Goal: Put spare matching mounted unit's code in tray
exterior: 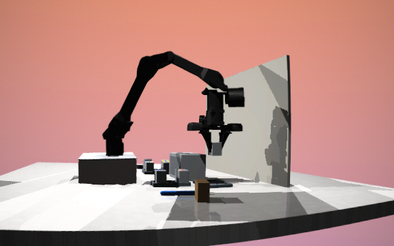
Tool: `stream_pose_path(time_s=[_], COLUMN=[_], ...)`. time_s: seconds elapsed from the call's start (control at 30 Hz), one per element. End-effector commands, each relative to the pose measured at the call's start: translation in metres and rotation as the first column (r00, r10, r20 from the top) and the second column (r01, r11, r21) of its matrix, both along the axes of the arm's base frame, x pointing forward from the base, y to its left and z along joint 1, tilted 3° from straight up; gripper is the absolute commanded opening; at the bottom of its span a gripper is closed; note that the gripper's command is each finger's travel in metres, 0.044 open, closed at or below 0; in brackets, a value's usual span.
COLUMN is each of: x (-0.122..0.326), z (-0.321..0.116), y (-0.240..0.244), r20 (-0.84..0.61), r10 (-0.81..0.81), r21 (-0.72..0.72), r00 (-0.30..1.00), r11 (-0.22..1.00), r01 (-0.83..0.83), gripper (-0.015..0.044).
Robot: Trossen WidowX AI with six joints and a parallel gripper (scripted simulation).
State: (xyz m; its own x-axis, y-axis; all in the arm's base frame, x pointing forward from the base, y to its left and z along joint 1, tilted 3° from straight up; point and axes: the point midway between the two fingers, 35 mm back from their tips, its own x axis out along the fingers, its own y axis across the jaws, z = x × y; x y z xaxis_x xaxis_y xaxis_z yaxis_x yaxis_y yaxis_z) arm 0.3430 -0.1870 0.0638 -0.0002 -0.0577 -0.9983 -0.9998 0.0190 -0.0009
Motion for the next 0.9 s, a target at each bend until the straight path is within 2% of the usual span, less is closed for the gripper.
stream_pose_path(time_s=[0.0, 0.87], x=[0.0, -0.001], z=[-0.006, -0.034], y=[-0.001, -0.002], r20=[-0.006, -0.006], r10=[0.006, 0.006], r21=[-0.002, -0.002], r00=[1.0, 1.0], r11=[1.0, 1.0], r01=[-0.006, -0.006], gripper=[0.0, 0.0])
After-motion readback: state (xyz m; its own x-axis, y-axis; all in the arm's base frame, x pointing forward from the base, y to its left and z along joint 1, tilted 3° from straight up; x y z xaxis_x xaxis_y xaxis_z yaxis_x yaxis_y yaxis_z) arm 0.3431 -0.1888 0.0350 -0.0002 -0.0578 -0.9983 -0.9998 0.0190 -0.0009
